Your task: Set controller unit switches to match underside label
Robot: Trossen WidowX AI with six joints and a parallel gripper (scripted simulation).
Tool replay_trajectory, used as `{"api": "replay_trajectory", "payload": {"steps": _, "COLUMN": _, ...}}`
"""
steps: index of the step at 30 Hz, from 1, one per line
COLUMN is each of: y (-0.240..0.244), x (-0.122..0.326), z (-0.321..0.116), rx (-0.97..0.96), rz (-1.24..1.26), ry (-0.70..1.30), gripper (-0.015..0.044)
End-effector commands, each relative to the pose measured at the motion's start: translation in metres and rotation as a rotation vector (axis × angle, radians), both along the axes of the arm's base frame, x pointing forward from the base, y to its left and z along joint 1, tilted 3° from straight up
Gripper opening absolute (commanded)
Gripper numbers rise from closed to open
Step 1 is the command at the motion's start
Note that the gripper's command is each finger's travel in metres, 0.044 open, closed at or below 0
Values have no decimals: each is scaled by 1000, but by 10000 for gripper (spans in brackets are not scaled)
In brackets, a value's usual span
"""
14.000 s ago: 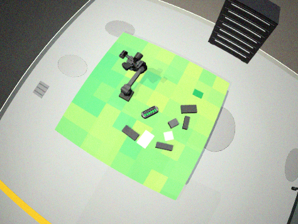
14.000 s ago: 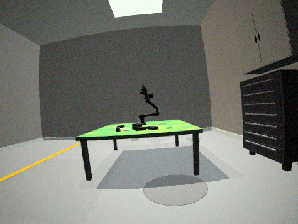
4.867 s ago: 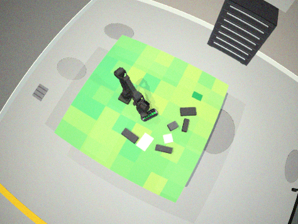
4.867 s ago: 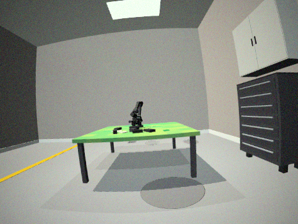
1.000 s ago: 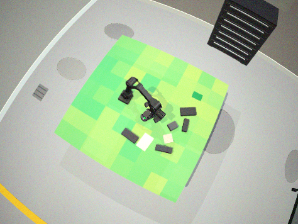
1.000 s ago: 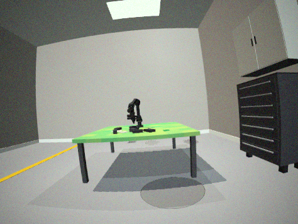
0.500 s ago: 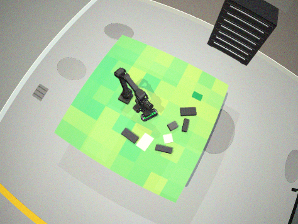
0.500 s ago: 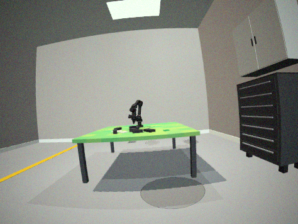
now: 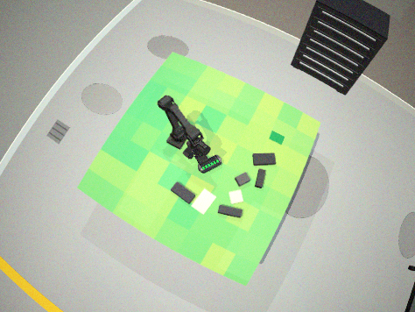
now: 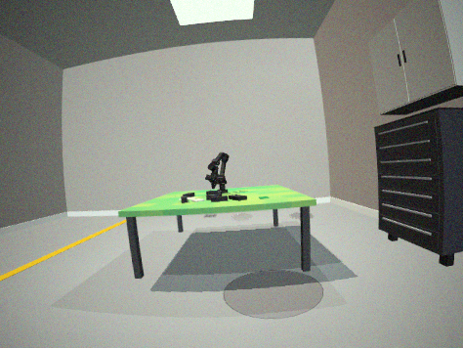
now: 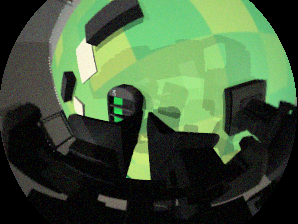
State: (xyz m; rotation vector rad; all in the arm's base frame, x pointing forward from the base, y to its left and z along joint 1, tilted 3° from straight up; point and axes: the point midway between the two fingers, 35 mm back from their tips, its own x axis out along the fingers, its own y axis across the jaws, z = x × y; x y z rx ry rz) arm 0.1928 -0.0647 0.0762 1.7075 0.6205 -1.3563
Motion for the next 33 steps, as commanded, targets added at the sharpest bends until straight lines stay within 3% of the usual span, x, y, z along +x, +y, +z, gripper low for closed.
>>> {"api": "replay_trajectory", "payload": {"steps": 1, "y": -5, "x": 7, "z": 8, "rx": 36, "rz": 11, "ry": 26, "gripper": 105}}
{"api": "replay_trajectory", "payload": {"steps": 14, "y": -42, "x": 43, "z": 35, "rx": 279, "rz": 46, "ry": 137, "gripper": 440}}
{"api": "replay_trajectory", "payload": {"steps": 33, "y": -43, "x": 46, "z": 10, "rx": 279, "rz": 46, "ry": 137, "gripper": 440}}
